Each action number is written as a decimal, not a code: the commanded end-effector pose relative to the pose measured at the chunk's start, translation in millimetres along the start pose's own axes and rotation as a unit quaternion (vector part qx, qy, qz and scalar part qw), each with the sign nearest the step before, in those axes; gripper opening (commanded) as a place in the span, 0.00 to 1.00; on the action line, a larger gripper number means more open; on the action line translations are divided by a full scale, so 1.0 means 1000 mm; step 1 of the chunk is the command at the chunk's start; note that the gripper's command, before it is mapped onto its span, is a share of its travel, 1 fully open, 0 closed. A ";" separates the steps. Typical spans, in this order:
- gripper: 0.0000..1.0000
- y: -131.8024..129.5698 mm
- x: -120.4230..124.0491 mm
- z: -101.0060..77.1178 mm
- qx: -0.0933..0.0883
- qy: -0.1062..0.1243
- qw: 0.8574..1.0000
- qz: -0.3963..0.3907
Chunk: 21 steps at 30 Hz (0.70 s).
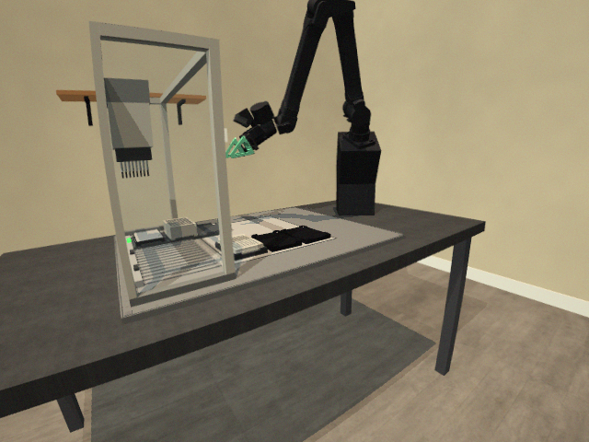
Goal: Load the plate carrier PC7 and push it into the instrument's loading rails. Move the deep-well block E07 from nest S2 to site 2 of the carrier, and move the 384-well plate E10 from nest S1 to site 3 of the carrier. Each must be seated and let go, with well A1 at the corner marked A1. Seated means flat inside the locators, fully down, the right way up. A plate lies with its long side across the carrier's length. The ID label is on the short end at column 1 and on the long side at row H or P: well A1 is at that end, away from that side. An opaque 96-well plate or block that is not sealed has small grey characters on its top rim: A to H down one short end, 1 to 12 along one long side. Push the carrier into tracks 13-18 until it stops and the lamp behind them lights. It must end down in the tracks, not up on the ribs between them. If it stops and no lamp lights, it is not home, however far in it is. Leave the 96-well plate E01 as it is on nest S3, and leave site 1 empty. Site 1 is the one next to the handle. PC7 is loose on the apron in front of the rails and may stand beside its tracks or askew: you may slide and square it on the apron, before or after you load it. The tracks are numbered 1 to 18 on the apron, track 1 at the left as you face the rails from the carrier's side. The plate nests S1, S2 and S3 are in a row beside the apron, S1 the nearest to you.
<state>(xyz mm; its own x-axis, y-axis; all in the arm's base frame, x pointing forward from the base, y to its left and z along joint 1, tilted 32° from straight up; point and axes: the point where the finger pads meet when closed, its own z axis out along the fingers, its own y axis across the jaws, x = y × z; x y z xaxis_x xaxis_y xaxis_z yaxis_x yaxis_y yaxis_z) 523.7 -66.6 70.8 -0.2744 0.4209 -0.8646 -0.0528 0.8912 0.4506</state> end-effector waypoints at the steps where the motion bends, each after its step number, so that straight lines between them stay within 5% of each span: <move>1: 1.00 0.016 -0.038 0.017 -0.016 -0.030 0.999 0.001; 15: 1.00 0.011 -0.053 0.058 -0.003 -0.022 1.000 0.009; 21: 1.00 0.027 -0.062 0.081 -0.011 -0.018 1.000 0.007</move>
<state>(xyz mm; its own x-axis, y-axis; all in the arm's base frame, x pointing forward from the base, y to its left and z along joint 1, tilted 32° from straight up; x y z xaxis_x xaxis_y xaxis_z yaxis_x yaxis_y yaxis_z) 594.4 -56.3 103.1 -0.2637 0.4310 -0.8630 -0.0561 0.8863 0.4598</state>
